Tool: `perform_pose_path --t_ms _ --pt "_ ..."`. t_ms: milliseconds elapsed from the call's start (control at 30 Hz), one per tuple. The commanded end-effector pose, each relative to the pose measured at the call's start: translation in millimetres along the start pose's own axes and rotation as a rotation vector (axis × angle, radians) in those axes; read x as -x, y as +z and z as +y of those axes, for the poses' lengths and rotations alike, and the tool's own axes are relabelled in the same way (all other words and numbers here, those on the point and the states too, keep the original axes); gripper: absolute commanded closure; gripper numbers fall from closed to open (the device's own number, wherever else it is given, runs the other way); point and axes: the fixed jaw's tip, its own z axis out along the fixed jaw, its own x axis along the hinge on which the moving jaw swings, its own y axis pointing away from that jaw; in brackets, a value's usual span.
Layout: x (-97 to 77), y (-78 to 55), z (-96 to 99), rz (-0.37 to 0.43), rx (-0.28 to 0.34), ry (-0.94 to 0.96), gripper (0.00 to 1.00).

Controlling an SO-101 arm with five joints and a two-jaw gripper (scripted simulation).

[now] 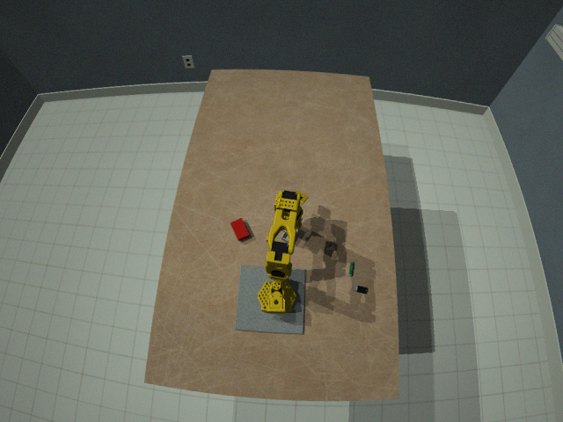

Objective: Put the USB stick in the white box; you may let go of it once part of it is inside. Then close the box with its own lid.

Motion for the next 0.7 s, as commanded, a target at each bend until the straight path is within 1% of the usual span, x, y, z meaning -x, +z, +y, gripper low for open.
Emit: perform_pose_path --t_ms 0,667 --pt "-1.6 2.6 -0.8 0.01 -0.003 0.008 0.78" --pt "-3.0 4.2 -1.3 0.01 -0.003 0.008 0.78"
